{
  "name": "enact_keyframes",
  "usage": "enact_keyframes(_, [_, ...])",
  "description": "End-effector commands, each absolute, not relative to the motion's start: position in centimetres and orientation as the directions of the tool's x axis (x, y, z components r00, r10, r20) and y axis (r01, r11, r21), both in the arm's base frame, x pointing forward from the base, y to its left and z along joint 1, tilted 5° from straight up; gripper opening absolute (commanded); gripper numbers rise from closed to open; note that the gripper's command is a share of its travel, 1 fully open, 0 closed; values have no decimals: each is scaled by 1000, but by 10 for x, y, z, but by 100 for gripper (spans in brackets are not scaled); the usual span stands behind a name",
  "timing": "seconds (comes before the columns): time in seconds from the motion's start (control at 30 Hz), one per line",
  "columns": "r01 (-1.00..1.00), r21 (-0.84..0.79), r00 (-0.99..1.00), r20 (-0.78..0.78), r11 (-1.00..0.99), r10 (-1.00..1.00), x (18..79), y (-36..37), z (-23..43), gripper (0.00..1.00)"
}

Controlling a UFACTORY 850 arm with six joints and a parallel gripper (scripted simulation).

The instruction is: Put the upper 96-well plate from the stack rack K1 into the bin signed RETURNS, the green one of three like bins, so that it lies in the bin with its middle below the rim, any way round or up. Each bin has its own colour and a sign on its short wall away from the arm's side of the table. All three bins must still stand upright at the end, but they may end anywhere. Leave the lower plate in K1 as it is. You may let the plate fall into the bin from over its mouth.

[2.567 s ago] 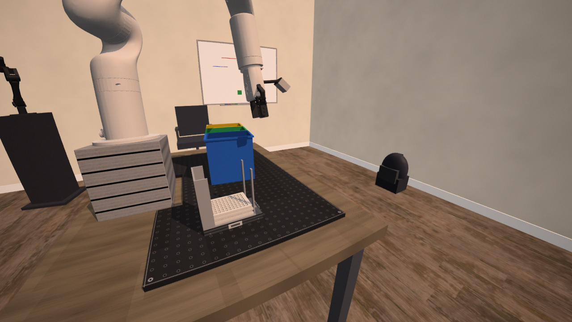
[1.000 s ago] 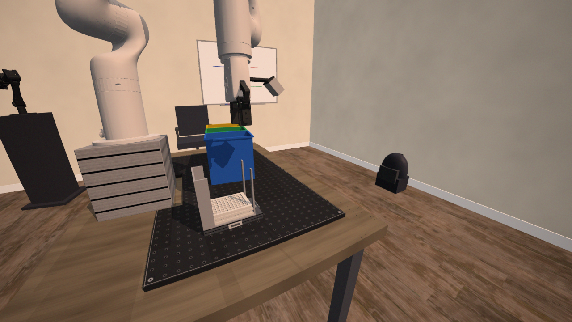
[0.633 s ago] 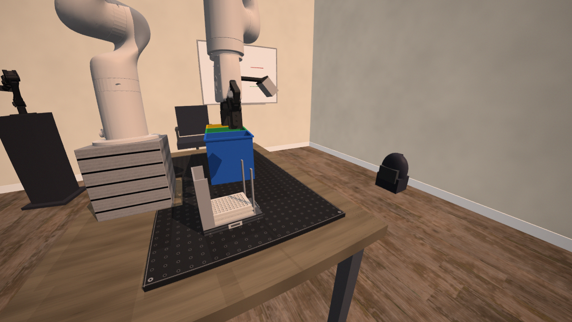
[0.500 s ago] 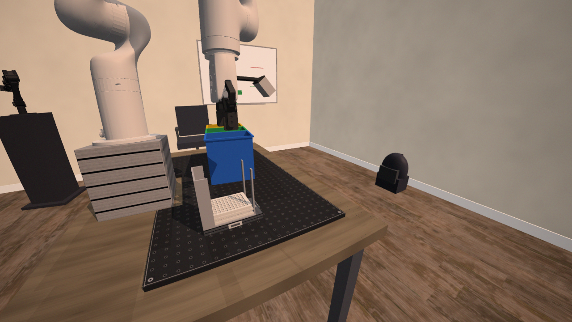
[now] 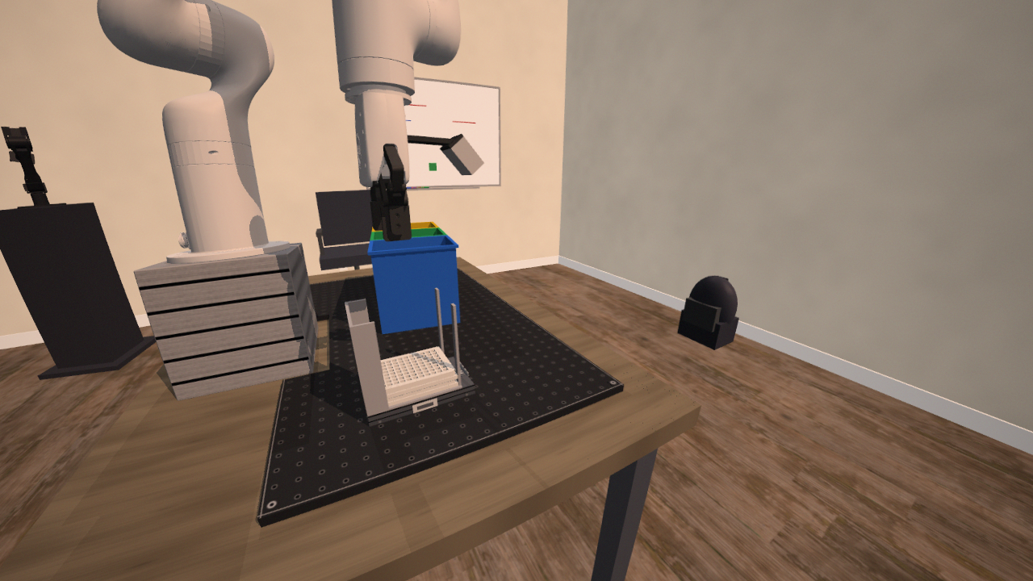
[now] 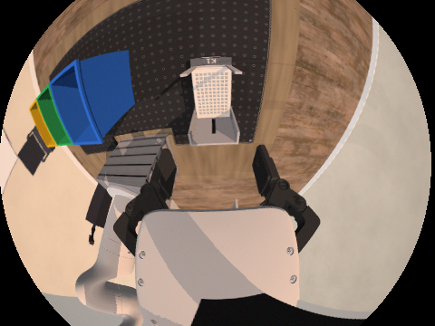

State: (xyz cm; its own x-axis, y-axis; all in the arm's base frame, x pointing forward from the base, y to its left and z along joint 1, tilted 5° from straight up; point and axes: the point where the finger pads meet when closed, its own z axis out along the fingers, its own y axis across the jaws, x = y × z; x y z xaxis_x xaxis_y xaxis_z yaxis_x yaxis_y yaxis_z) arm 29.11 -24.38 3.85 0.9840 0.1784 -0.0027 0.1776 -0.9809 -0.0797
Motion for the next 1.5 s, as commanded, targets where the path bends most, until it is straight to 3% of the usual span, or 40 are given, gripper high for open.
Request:
enact_keyframes(0.0, [178,-81,984,4,-981,179,291,-245,39,100])
enact_keyframes(1.47, [178,-81,984,4,-981,179,291,-240,-16,100])
